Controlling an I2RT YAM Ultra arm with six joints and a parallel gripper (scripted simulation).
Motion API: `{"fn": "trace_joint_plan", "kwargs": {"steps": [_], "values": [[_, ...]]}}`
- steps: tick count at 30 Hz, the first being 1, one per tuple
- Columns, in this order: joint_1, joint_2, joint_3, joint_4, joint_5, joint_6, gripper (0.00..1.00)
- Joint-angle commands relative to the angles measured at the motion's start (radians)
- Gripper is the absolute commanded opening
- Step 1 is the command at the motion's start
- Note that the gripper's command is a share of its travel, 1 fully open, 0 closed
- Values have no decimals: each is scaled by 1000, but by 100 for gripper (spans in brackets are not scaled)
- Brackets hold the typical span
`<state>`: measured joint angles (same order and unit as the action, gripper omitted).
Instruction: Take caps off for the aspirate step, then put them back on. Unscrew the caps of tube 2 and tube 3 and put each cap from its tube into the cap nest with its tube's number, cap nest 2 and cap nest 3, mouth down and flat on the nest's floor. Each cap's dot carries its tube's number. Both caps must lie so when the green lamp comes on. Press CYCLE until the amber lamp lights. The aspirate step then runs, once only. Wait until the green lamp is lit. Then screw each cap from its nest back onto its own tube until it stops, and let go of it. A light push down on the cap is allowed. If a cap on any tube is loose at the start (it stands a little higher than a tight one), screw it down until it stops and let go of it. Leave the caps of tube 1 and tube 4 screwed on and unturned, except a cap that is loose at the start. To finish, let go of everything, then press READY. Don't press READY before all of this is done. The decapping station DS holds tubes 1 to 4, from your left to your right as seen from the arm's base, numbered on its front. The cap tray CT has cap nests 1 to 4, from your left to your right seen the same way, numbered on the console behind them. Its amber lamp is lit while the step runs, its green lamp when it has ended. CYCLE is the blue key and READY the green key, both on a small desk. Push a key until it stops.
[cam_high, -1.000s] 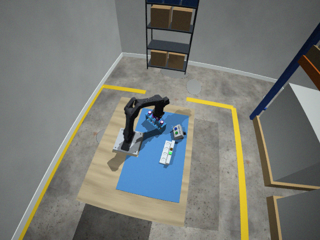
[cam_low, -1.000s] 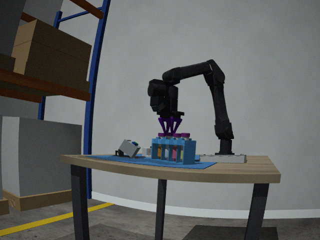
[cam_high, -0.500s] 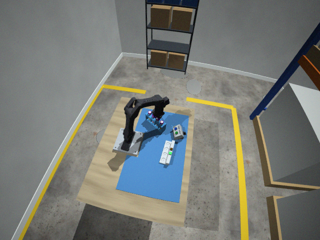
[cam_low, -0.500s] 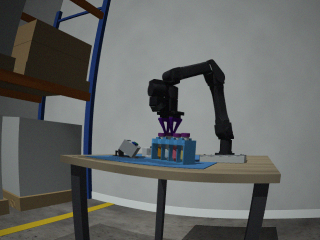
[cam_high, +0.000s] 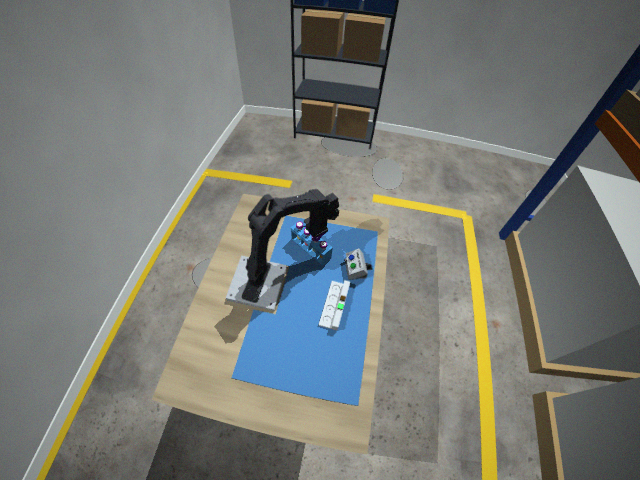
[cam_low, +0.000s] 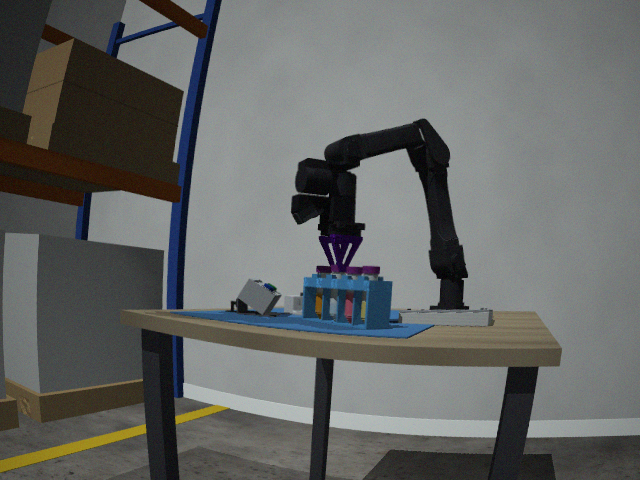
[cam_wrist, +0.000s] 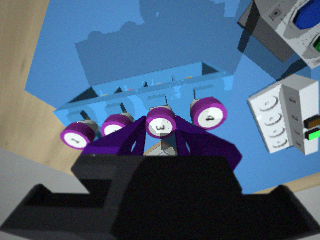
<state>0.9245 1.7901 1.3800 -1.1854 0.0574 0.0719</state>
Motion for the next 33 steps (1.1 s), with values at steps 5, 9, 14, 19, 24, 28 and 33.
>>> {"fn": "trace_joint_plan", "kwargs": {"steps": [5, 9, 14, 19, 24, 28, 33], "values": [[0, -10, 2, 4, 0, 301, 0], [0, -10, 2, 4, 0, 320, 0], [0, -10, 2, 4, 0, 320, 49], [0, -10, 3, 4, 0, 320, 49], [0, -11, 4, 2, 0, 280, 49], [0, -11, 5, 1, 0, 200, 49], [0, -11, 5, 1, 0, 1, 49]]}}
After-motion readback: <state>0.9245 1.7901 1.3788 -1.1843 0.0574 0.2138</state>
